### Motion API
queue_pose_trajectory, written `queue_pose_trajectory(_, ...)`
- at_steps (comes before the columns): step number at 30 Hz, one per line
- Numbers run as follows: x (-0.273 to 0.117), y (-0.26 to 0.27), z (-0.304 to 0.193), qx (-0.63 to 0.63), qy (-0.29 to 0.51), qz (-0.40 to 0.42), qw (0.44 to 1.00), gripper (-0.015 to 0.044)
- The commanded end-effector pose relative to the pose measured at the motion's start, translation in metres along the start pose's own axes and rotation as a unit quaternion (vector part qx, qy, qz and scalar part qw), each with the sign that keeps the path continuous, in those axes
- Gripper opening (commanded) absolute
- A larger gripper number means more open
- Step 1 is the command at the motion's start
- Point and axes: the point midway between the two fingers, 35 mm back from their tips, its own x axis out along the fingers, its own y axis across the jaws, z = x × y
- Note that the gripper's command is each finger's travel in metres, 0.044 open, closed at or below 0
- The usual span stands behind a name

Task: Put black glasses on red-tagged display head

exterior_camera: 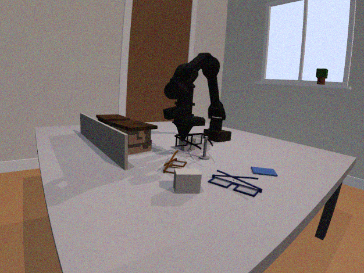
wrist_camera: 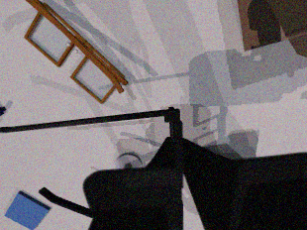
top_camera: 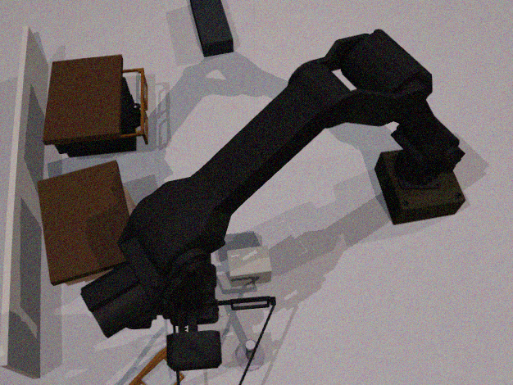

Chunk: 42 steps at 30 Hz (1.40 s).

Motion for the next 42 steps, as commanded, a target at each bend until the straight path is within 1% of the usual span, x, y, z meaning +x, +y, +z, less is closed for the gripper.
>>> queue_pose_trajectory(1, -0.002, -0.003, 0.006, 0.000, -0.003, 0.000, 1.000, 0.0000)
queue_pose_trajectory(42, -0.002, -0.011, 0.026, 0.000, -0.004, 0.000, 1.000, 0.0000)
